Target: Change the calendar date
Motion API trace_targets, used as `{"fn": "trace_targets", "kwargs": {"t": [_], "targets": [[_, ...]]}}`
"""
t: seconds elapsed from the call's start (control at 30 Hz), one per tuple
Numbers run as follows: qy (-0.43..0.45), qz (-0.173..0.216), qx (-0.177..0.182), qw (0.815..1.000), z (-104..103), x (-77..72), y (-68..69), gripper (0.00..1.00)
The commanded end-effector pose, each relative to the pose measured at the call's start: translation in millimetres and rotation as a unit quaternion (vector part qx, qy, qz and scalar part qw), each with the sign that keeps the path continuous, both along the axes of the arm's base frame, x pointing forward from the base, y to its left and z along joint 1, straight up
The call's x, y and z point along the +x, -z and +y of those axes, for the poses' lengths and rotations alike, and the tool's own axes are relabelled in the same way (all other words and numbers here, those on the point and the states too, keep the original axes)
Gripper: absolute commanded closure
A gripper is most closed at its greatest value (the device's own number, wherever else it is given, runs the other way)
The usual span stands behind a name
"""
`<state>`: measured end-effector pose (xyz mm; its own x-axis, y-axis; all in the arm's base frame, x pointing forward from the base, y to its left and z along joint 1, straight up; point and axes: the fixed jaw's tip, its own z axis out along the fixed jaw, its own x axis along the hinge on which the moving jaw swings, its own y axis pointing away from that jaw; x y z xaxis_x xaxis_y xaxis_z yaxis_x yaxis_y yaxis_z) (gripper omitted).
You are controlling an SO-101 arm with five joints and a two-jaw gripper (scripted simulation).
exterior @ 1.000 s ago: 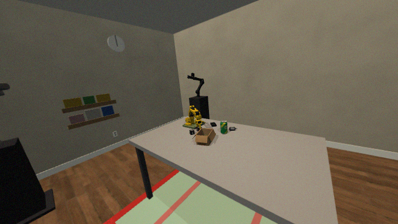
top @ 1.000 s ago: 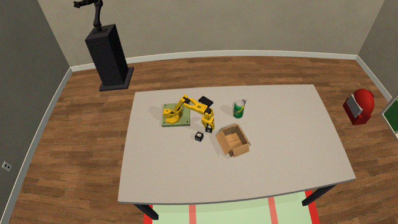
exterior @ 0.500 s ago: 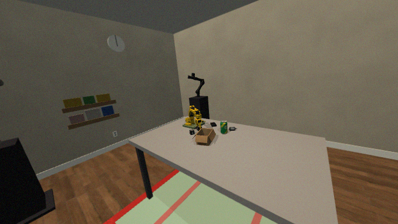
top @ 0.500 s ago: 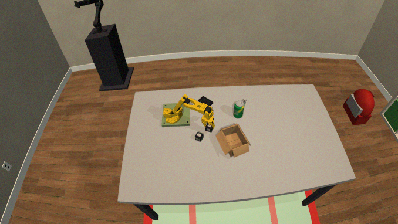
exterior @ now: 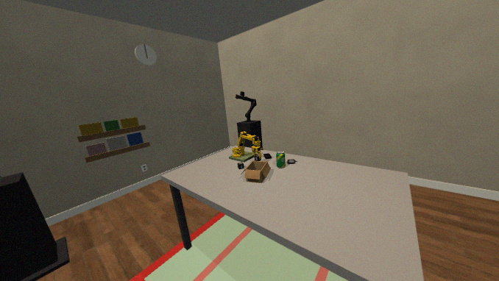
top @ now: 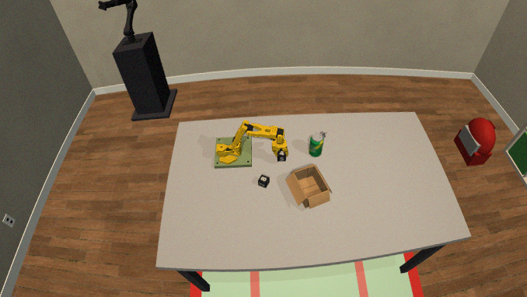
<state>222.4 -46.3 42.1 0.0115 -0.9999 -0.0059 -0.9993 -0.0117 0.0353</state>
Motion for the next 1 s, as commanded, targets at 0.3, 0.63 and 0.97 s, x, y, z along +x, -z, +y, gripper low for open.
{"fn": "trace_targets", "kwargs": {"t": [0.3, 0.63, 0.97], "targets": [[-0.284, -0.009, 0.001, 0.959, 137.1, -14.2, -3.2, 1.00], [-0.380, -0.008, 0.002, 0.925, 178.7, -39.2, -2.9, 1.00], [-0.396, -0.015, 0.004, 0.918, 188.9, -46.2, -7.8, 1.00]]}}
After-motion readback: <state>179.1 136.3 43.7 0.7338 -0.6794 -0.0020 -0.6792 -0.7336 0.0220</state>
